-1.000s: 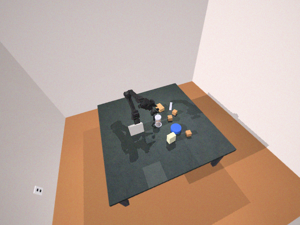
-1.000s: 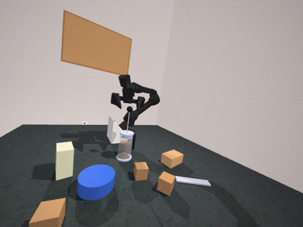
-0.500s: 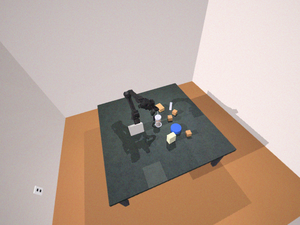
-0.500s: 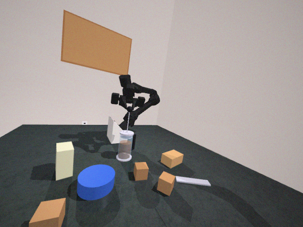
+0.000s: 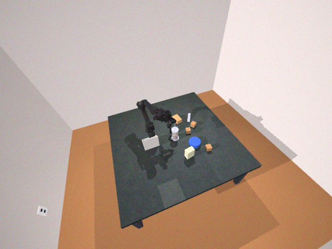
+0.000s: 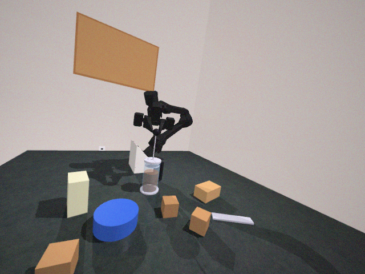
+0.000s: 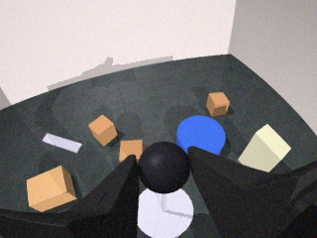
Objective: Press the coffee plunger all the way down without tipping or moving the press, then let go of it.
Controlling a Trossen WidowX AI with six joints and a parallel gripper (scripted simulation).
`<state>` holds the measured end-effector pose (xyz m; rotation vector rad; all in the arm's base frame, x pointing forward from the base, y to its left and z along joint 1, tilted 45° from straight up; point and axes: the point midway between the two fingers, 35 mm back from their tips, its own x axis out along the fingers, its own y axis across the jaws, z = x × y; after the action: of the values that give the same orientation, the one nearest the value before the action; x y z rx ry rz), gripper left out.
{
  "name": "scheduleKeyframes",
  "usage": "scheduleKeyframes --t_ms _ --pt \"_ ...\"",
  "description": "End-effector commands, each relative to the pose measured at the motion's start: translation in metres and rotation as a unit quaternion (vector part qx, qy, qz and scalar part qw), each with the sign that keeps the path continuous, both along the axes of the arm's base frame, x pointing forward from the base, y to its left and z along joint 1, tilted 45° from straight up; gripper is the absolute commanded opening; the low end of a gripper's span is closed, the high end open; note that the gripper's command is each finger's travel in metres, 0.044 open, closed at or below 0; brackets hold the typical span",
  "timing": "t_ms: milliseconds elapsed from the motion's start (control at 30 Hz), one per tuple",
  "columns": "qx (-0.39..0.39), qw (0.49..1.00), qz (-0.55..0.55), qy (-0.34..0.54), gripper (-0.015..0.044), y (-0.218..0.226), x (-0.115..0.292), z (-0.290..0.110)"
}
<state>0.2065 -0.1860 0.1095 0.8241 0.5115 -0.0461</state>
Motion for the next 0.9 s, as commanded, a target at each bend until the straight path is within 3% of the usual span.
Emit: scheduleKeyframes --t_ms 0,867 --pt "0.001 1.000 0.003 0.006 0.0128 0.006 0.001 -0.008" --pt "0.000 1.000 0.003 0.009 0.0128 0.031 0.008 -0.042"
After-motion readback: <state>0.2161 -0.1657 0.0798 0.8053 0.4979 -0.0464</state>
